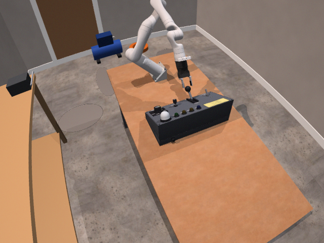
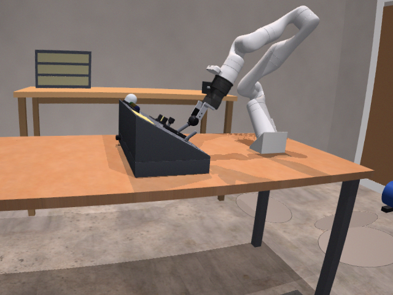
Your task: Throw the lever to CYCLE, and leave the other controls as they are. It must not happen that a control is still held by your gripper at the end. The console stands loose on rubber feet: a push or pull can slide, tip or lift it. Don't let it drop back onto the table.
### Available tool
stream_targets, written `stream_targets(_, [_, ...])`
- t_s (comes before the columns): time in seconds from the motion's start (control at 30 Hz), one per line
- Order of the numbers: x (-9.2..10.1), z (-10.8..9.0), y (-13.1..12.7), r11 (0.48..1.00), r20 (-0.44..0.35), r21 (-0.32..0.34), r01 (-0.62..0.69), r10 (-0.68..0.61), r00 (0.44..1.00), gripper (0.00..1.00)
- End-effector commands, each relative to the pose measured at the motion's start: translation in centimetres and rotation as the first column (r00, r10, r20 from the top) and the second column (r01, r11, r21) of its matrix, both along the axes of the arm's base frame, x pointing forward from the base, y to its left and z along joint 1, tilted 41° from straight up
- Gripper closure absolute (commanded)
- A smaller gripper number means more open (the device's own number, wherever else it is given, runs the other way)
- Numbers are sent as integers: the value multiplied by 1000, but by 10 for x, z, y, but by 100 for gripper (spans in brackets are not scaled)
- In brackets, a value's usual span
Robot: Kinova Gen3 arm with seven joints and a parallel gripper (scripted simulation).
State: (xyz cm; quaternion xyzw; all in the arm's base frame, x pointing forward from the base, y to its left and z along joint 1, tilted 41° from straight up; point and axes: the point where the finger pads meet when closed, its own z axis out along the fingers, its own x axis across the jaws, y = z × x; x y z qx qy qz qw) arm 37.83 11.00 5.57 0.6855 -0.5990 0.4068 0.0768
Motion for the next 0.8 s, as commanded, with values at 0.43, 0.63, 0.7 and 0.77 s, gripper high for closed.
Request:
stream_targets(0.43, [13, -17, -20, 1000, -1, -4, 3, -3, 1000, 0])
stream_targets(0.63, [15, -19, -21, 1000, -1, -4, 3, -3, 1000, 0])
stream_targets(0.7, [15, -19, -21, 1000, -1, -4, 3, -3, 1000, 0])
stream_targets(0.77, [15, -19, -21, 1000, -1, -4, 3, -3, 1000, 0])
